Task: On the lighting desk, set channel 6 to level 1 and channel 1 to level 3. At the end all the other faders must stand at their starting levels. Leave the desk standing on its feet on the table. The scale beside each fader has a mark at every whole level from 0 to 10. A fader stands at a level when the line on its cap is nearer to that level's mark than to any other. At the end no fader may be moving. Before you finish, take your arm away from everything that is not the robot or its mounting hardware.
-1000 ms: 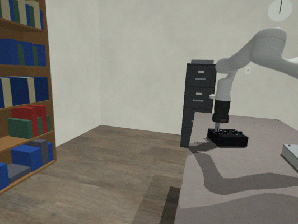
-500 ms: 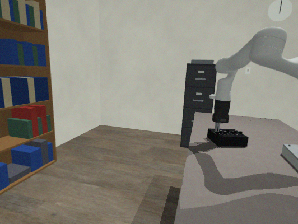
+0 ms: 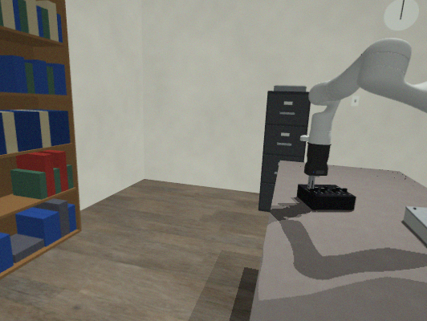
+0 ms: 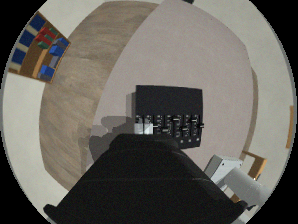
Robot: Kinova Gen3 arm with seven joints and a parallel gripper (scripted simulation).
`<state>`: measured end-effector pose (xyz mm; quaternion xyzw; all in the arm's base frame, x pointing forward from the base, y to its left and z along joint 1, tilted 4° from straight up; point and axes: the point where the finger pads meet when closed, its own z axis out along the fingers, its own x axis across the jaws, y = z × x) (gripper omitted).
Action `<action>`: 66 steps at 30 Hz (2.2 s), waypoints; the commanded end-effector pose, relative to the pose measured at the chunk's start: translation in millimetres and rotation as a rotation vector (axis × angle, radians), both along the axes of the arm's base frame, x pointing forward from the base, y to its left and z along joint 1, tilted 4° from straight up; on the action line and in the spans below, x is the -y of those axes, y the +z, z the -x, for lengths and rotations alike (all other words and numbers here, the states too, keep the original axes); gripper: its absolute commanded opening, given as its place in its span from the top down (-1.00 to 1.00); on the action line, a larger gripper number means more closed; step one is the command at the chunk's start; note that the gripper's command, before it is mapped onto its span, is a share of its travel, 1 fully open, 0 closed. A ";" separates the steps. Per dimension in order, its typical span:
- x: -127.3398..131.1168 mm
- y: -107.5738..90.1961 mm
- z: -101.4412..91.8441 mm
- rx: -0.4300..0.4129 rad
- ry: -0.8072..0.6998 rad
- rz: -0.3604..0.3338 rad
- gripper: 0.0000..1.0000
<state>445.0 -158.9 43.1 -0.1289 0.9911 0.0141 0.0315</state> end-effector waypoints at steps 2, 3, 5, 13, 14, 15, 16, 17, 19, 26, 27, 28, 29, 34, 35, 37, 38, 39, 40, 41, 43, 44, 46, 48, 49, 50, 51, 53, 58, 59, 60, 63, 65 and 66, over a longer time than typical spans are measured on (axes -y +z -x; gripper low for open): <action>-2.0 0.6 -0.5 0.002 0.002 -0.003 1.00; -2.0 0.6 -0.5 0.002 0.002 -0.003 1.00; -2.0 0.6 -0.5 0.002 0.002 -0.003 1.00; -2.1 0.6 -0.4 0.002 0.002 -0.003 1.00; -2.1 0.6 -0.4 0.002 0.002 -0.003 1.00; -2.1 0.6 -0.4 0.002 0.002 -0.003 1.00; -2.1 0.6 -0.4 0.002 0.002 -0.003 1.00; -2.1 0.6 -0.4 0.002 0.002 -0.003 1.00; -2.1 0.6 -0.4 0.002 0.002 -0.003 1.00; -1.6 0.6 -0.6 0.002 0.002 -0.003 1.00; -1.3 0.6 -0.6 0.002 0.002 -0.003 1.00; -0.9 0.6 -0.8 0.002 0.002 -0.003 1.00; -0.3 0.6 -0.9 0.002 0.002 -0.003 1.00; 2.5 0.5 -1.7 0.002 0.002 -0.003 1.00; 2.9 0.5 -1.8 0.002 0.002 -0.003 1.00; 3.5 0.5 -1.9 0.002 0.002 -0.003 1.00; 3.5 0.5 -1.9 0.002 0.002 -0.003 1.00; 3.5 0.5 -1.9 0.002 0.002 -0.003 1.00; 3.7 0.5 -2.0 0.002 0.002 -0.003 1.00; 3.7 0.5 -2.0 0.002 0.002 -0.003 1.00; 3.7 0.5 -2.0 0.002 0.002 -0.003 1.00; 3.7 0.7 -2.0 0.002 0.002 -0.003 1.00; 3.8 1.9 -1.9 0.002 0.002 -0.003 1.00; 3.9 4.5 -1.7 0.002 0.002 -0.003 1.00; 4.0 6.4 -1.6 0.002 0.002 -0.003 1.00; 4.0 8.7 -1.5 0.002 0.002 -0.003 1.00; 4.1 11.2 -1.3 0.002 0.002 -0.003 1.00; 4.4 17.1 -1.0 0.002 0.002 -0.003 1.00; 4.7 26.3 -0.4 0.002 0.002 -0.003 1.00; 4.8 29.2 -0.3 0.002 0.002 -0.003 1.00; 4.9 31.8 -0.1 0.002 0.002 -0.003 1.00; 5.2 37.7 0.3 0.002 0.002 -0.003 1.00; 5.2 39.7 0.4 0.002 0.002 -0.003 1.00; 5.3 40.2 0.4 0.002 0.002 -0.003 1.00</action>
